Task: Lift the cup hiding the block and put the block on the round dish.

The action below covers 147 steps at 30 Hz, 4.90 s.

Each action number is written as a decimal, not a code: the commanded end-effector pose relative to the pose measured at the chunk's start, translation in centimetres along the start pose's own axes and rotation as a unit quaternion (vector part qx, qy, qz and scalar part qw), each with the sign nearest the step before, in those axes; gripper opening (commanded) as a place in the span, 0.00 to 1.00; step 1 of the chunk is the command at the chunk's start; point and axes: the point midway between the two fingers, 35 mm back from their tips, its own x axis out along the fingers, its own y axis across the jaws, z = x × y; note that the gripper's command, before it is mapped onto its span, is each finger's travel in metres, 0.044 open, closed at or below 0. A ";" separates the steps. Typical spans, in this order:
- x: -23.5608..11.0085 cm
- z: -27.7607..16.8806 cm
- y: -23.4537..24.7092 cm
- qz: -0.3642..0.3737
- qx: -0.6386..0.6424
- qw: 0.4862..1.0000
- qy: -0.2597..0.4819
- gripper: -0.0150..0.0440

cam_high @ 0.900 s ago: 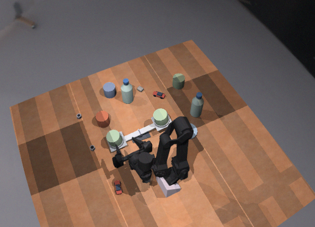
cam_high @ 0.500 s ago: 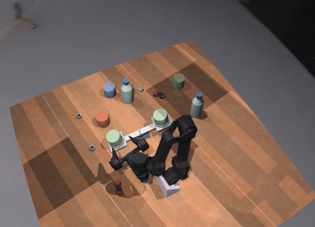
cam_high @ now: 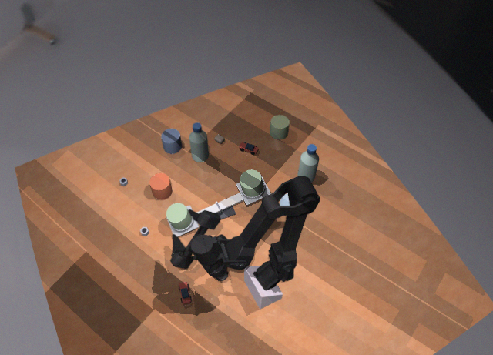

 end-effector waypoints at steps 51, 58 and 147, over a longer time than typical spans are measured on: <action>-1.3 1.2 8.4 -0.210 -0.763 0.611 -0.026 1.00; -2.2 2.4 10.8 -0.243 -0.823 0.513 -0.014 1.00; 13.5 4.1 0.8 -0.318 -0.746 -0.254 0.527 1.00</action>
